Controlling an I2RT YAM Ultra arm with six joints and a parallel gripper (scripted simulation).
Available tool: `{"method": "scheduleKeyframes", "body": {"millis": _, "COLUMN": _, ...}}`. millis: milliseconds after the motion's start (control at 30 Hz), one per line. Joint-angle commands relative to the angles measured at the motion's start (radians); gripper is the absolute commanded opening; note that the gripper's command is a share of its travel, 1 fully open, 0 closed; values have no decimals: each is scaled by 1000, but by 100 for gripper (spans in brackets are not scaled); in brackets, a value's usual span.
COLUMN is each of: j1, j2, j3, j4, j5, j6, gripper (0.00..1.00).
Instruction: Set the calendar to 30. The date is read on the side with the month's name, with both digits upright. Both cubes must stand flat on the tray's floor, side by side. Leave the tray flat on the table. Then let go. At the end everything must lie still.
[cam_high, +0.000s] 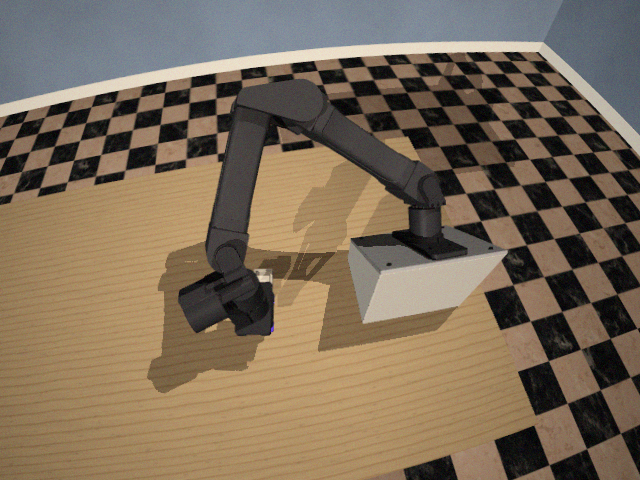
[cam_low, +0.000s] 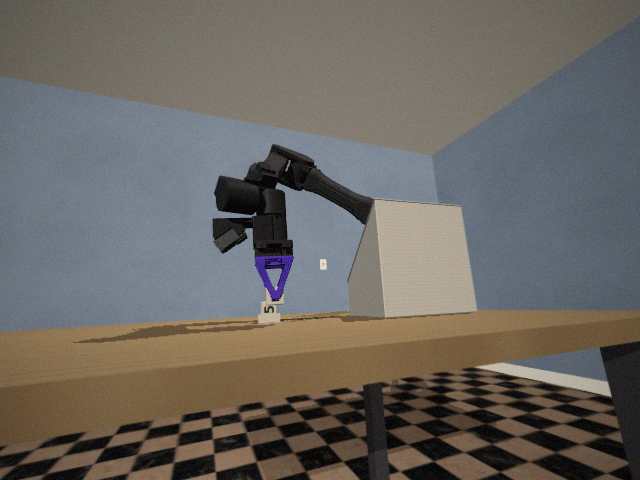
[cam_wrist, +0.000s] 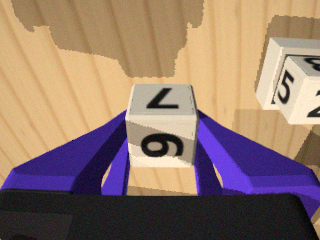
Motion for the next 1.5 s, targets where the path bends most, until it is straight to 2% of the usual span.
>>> {"method": "scheduleKeyframes", "body": {"millis": 0, "j1": -9, "j2": 14, "j3": -5, "j4": 87, "j5": 14, "j6": -52, "gripper": 27}}
{"method": "scheduleKeyframes", "body": {"millis": 233, "j1": -43, "j2": 45, "j3": -17, "j4": 162, "j5": 21, "j6": -99, "gripper": 27}}
{"method": "scheduleKeyframes", "body": {"millis": 1467, "j1": -47, "j2": 49, "j3": -18, "j4": 171, "j5": 22, "j6": -104, "gripper": 27}}
